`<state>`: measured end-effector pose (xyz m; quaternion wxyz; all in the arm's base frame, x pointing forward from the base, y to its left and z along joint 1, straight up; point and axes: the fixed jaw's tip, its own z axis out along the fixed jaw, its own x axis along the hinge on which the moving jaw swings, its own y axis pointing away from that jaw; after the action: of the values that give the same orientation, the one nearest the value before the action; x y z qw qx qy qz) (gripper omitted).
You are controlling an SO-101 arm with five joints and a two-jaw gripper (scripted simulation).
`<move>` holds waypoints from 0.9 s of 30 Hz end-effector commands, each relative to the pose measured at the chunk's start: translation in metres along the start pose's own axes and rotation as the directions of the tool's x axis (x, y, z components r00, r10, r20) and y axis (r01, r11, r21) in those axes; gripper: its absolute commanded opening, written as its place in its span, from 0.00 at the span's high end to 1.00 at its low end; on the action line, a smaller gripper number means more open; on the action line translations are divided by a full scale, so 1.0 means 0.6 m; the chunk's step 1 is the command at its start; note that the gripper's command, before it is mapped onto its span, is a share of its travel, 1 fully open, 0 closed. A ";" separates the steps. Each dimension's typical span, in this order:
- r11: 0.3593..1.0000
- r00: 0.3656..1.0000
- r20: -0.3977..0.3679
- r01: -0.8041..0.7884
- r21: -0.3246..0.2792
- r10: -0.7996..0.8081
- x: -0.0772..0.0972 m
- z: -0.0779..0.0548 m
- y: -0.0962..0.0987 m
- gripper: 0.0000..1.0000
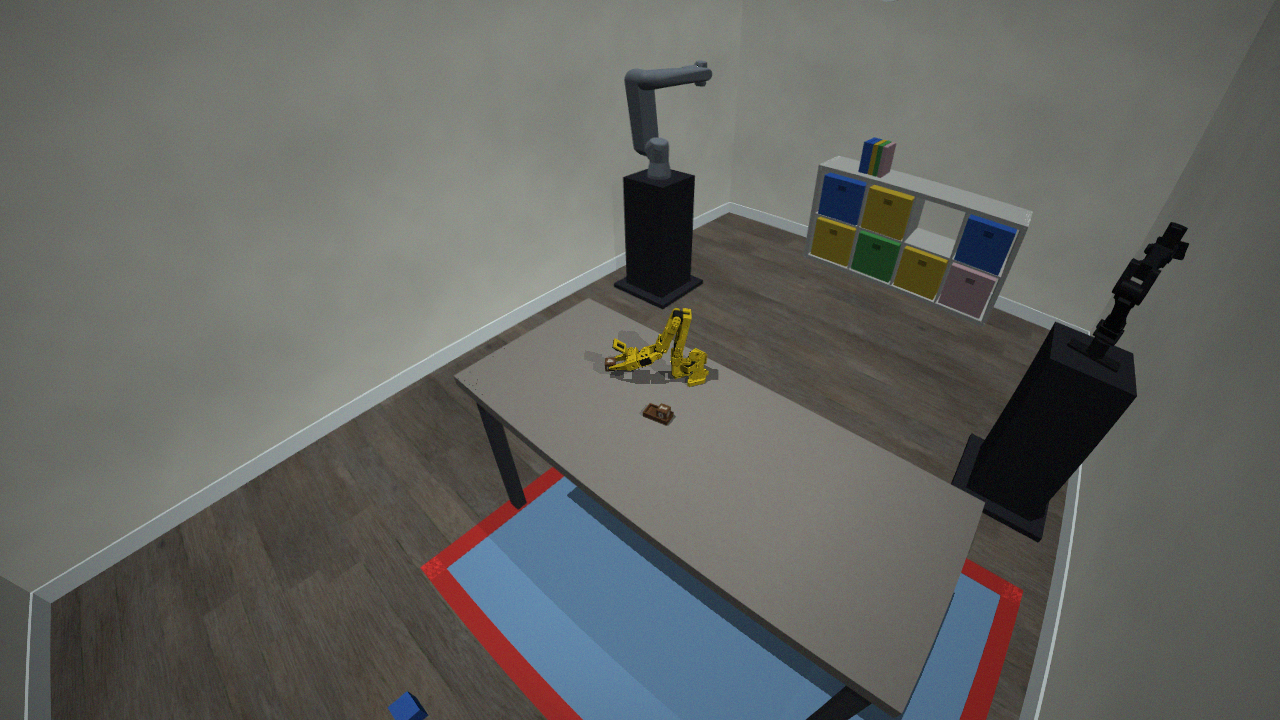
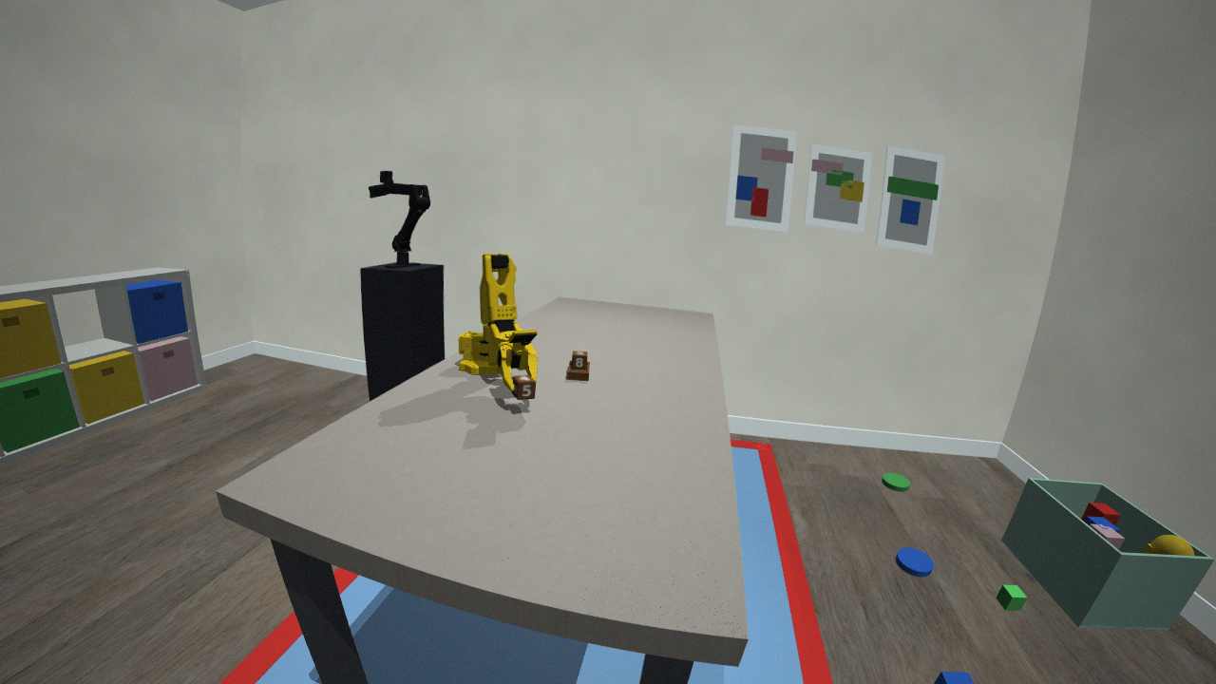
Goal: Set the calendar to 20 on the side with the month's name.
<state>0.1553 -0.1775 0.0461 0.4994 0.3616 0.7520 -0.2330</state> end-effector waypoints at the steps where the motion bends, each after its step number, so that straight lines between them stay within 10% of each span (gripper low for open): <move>1: 1.000 0.999 0.043 0.011 -0.010 -0.010 -0.012 0.001 0.004 1.00; 27: 1.000 0.999 0.043 0.011 -0.010 -0.010 0.001 0.007 0.004 1.00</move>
<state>0.1536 -0.1754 0.0361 0.4951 0.3630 0.7548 -0.2310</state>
